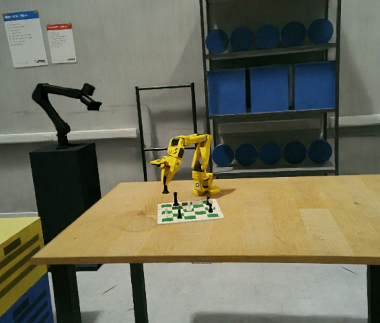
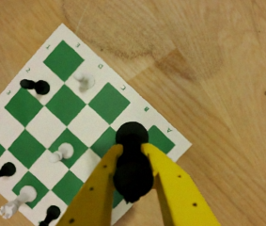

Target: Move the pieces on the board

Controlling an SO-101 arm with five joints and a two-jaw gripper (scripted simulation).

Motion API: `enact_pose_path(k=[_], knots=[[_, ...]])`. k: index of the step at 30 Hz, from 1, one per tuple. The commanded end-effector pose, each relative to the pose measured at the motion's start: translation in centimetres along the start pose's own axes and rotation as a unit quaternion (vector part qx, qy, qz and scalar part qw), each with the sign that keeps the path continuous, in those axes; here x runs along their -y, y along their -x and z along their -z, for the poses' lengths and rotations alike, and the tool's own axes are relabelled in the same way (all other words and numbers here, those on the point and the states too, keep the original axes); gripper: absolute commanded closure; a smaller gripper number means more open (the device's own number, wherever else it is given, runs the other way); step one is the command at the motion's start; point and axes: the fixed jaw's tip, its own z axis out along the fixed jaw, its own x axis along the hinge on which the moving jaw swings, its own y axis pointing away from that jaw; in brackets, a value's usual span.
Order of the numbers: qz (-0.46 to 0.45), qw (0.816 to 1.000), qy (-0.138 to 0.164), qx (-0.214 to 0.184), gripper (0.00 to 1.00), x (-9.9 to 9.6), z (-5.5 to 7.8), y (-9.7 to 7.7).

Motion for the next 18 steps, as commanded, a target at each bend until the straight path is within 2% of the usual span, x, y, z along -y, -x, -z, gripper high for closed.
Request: enact_pose_path(k=[1, 18], knots=[[0.000, 1.000, -0.002, -0.001, 1.00, 0.19, 0.02, -0.35], [0.001, 1.000, -0.001, -0.001, 1.00, 0.13, 0.00, -0.01]])
